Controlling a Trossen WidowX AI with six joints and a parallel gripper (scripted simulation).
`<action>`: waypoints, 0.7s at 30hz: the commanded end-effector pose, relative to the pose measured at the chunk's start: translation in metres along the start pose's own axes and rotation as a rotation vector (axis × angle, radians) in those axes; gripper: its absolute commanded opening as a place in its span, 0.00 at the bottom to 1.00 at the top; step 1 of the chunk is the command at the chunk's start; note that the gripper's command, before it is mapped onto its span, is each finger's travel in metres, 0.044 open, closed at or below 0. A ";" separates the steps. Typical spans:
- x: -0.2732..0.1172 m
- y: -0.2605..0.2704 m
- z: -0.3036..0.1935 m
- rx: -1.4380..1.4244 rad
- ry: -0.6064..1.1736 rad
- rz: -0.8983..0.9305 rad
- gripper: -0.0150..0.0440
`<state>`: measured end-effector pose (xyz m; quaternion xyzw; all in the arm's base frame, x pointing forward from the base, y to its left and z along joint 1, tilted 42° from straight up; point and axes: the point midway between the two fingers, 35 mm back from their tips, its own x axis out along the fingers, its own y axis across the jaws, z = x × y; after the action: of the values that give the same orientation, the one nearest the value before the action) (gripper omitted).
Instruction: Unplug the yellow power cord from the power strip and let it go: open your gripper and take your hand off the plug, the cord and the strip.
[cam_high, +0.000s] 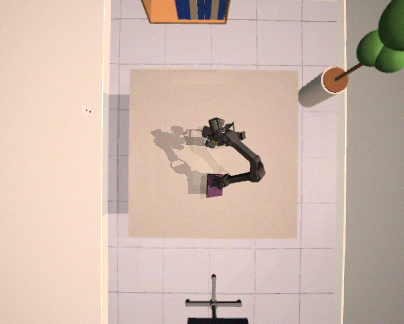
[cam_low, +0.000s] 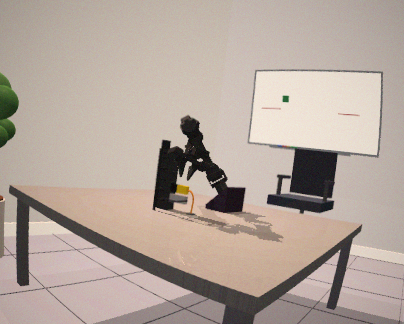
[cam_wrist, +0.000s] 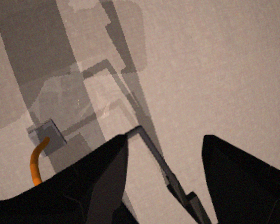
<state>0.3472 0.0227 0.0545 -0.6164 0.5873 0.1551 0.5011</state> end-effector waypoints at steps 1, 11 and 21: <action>0.007 0.067 -0.029 -0.469 0.159 0.371 0.53; 0.007 0.067 -0.029 -0.469 0.159 0.371 0.53; 0.007 0.065 -0.030 -0.469 0.159 0.371 0.53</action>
<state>0.2802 0.0083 0.0346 -0.6103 0.6734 0.3211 0.2663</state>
